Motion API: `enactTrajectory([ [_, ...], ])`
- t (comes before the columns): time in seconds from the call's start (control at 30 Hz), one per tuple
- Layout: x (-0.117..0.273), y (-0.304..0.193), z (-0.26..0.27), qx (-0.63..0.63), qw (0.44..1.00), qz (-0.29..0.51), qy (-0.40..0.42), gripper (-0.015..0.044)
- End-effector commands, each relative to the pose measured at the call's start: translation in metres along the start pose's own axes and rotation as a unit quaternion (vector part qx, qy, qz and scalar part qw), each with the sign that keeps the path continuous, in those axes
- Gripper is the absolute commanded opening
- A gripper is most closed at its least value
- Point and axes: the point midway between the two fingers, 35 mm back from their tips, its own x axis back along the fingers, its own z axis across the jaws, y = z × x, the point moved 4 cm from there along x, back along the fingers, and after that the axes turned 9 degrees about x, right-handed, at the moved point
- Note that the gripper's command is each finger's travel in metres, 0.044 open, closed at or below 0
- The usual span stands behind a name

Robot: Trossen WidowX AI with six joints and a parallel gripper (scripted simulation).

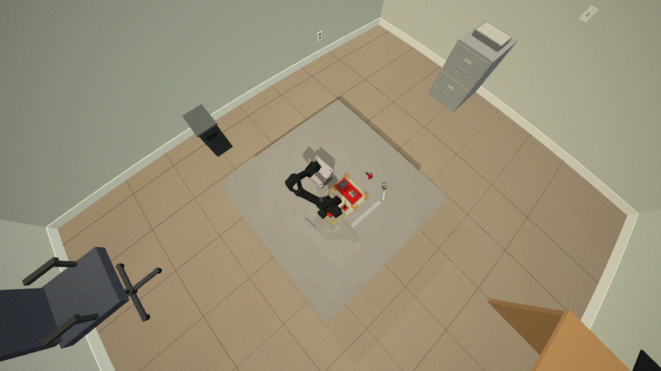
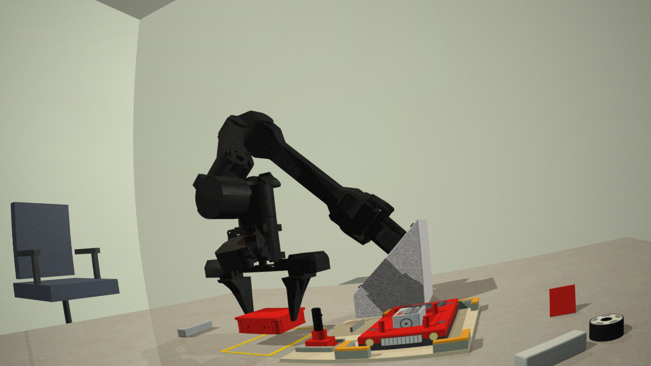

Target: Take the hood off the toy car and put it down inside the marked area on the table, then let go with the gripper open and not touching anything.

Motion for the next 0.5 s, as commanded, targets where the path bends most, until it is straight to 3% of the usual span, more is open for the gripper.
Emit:
enactTrajectory([
  [0.0,-0.0017,-0.0004,0.0012,0.002,1.000,0.000,0.002,0.0000],
  [0.47,-0.0082,-0.0003,0.0012,0.002,1.000,0.000,0.002,0.0000],
])
